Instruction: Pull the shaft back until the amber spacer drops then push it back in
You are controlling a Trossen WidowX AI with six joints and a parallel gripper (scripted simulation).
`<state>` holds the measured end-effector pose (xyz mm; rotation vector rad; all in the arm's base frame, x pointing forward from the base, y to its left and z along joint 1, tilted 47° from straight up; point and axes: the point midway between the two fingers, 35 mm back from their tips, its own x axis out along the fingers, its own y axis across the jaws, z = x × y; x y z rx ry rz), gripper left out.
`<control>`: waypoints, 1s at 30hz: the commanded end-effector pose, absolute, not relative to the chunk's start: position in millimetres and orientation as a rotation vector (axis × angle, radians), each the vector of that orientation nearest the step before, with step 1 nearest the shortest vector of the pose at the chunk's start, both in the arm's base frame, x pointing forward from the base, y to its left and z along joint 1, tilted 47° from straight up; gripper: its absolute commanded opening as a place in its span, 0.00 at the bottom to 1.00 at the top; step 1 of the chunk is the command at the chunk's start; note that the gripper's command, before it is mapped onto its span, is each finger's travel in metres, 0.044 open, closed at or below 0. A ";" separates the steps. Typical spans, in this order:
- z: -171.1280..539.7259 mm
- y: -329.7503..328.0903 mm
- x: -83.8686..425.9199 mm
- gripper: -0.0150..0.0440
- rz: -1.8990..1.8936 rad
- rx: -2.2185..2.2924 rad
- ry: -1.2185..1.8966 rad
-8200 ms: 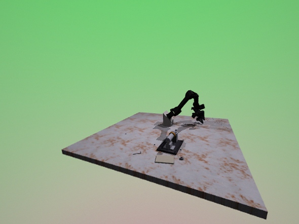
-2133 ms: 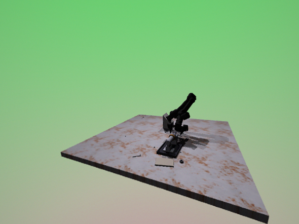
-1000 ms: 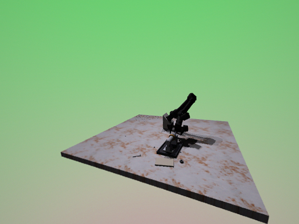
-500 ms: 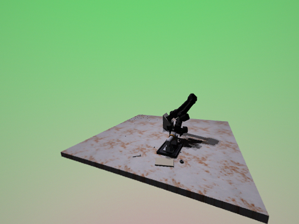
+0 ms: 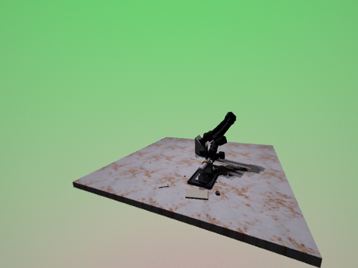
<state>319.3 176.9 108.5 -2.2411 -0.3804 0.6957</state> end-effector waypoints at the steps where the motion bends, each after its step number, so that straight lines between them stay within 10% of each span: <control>1: 108.1 176.7 319.0 0.42 0.697 -2.241 -0.379; 9: 108.1 176.7 318.7 0.25 0.692 -2.243 -0.380; 30: 108.2 175.3 306.3 0.25 0.687 -2.244 -0.380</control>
